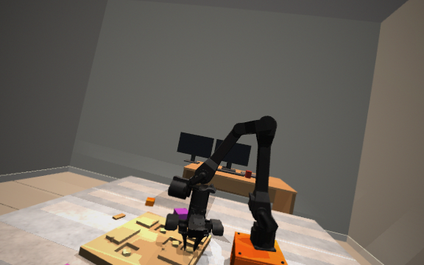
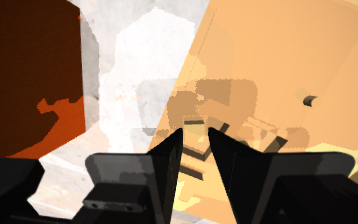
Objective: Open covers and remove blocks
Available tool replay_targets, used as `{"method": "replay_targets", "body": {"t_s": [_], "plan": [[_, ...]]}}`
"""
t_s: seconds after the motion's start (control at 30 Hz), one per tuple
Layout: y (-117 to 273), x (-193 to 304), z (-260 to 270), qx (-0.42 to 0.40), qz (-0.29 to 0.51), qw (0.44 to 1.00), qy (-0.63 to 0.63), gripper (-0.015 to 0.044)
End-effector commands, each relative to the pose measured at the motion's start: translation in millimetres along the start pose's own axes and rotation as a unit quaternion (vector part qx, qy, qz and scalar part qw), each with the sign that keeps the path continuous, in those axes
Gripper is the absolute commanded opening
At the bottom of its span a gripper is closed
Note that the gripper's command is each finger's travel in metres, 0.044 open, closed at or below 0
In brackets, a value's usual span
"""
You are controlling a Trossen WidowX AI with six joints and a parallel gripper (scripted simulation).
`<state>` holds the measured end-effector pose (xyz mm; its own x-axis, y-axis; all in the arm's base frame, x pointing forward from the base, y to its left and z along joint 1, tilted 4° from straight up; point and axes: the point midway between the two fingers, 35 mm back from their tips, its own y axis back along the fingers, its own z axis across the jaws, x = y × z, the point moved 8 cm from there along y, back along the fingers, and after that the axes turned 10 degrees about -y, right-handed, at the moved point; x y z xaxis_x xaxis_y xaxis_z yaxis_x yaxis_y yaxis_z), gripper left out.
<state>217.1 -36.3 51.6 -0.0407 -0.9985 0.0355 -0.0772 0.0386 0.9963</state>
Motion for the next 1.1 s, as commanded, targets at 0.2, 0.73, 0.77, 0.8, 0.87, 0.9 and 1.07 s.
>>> {"method": "replay_targets", "body": {"t_s": [0.2, 0.73, 0.77, 0.8, 0.87, 0.9, 1.07], "plan": [[0, 0, 0, 0.001, 0.0, 1.0, 0.0, 0.008], [16, 0, -1, 0.0, 0.0, 1.0, 0.001, 0.008], [18, 0, -1, 0.0, 0.001, 1.0, 0.001, 0.008], [19, 0, -1, 0.0, 0.001, 1.0, 0.001, 0.008], [21, 0, -1, 0.0, 0.001, 1.0, 0.001, 0.008], [23, 0, -1, 0.0, 0.001, 1.0, 0.001, 0.008], [29, -1, -1, -0.001, 0.001, 1.0, 0.001, 0.008]]}}
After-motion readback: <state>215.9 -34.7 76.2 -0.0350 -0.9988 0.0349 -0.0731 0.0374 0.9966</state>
